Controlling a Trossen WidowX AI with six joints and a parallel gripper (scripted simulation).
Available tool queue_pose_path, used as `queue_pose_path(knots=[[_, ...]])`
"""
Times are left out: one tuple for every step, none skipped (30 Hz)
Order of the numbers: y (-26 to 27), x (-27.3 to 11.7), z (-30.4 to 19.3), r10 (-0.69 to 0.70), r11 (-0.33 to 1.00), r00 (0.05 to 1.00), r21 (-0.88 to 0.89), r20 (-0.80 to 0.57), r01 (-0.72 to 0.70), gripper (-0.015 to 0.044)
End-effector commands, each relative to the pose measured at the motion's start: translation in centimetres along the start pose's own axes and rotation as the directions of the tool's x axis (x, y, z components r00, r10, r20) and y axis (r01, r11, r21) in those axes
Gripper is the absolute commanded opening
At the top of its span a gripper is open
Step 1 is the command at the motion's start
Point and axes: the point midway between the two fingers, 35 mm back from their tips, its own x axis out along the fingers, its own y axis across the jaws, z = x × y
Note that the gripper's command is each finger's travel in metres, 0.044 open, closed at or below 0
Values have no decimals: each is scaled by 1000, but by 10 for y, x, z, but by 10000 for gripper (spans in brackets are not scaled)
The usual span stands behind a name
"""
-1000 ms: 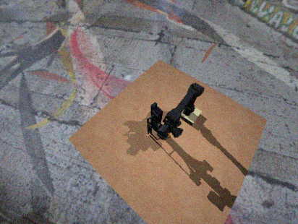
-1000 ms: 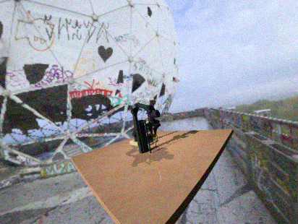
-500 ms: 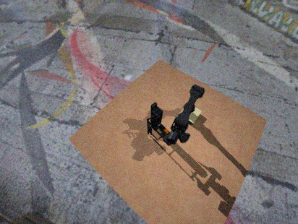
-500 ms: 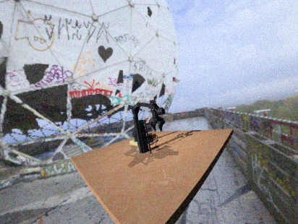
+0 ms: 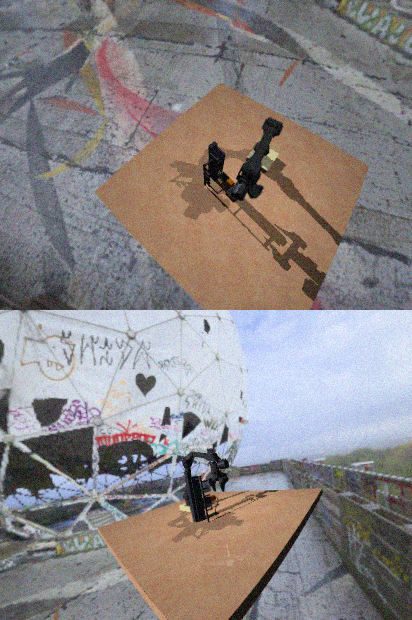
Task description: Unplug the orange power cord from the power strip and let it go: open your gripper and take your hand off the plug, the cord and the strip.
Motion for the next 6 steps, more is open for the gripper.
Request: queue_pose_path(knots=[[0, 0, 0, 3, 1000, 1000, 4, -2, -3, 440], [0, 0, 0, 3, 1000, 1000, 4, -2, -3, 440], [0, 0, 0, 3, 1000, 1000, 4, -2, -3, 440], [0, 0, 0, 3, 1000, 1000, 4, -2, -3, 440], [0, 0, 0, 3, 1000, 1000, 4, -2, -3, 440], [0, 0, 0, 3, 1000, 1000, 4, -2, -3, 440]])
